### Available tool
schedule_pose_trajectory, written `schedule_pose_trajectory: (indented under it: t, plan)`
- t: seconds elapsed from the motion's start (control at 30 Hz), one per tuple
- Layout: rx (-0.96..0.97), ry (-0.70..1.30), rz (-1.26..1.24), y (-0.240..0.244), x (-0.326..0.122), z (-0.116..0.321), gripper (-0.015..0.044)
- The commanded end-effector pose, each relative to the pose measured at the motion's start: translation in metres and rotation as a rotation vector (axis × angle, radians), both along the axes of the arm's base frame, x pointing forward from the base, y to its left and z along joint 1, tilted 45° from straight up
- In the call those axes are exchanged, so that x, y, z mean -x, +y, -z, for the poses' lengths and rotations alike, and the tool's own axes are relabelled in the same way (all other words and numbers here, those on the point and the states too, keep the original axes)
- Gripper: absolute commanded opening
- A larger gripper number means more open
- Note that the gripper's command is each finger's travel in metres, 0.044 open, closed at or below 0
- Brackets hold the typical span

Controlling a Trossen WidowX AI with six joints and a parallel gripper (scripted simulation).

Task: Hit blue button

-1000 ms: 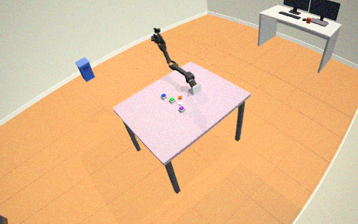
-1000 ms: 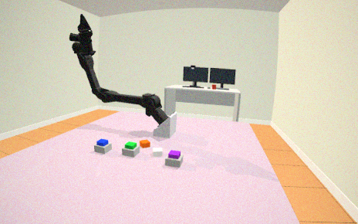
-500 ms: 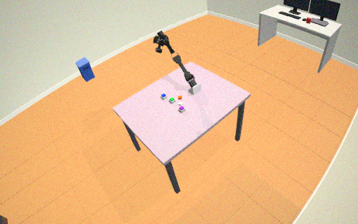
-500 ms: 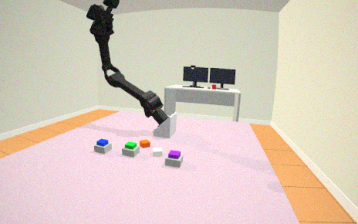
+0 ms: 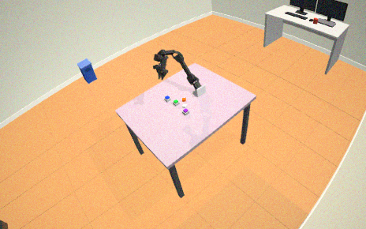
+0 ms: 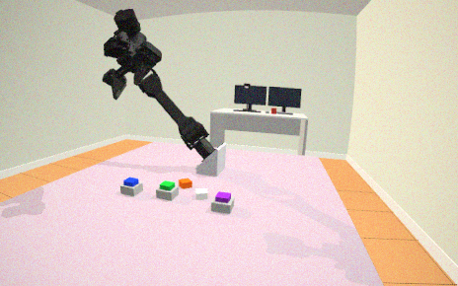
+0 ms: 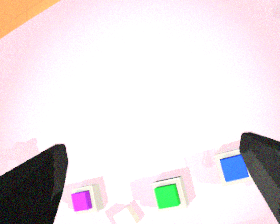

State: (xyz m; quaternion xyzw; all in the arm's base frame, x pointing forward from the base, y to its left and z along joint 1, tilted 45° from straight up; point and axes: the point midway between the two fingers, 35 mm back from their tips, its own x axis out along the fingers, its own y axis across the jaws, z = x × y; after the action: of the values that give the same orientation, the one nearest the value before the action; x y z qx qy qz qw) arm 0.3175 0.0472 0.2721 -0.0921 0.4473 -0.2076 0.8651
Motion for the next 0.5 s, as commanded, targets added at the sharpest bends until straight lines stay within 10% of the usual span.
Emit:
schedule_pose_trajectory:
  t: [0.0, 0.17, 0.47]
  plan:
    - [0.165, 0.283, 0.104, -0.056, 0.009, 0.049, 0.04]
    - [0.281, 0.626, 0.195, -0.114, 0.037, 0.091, 0.04]
    - [0.283, 0.635, 0.197, -0.115, 0.038, 0.092, 0.04]
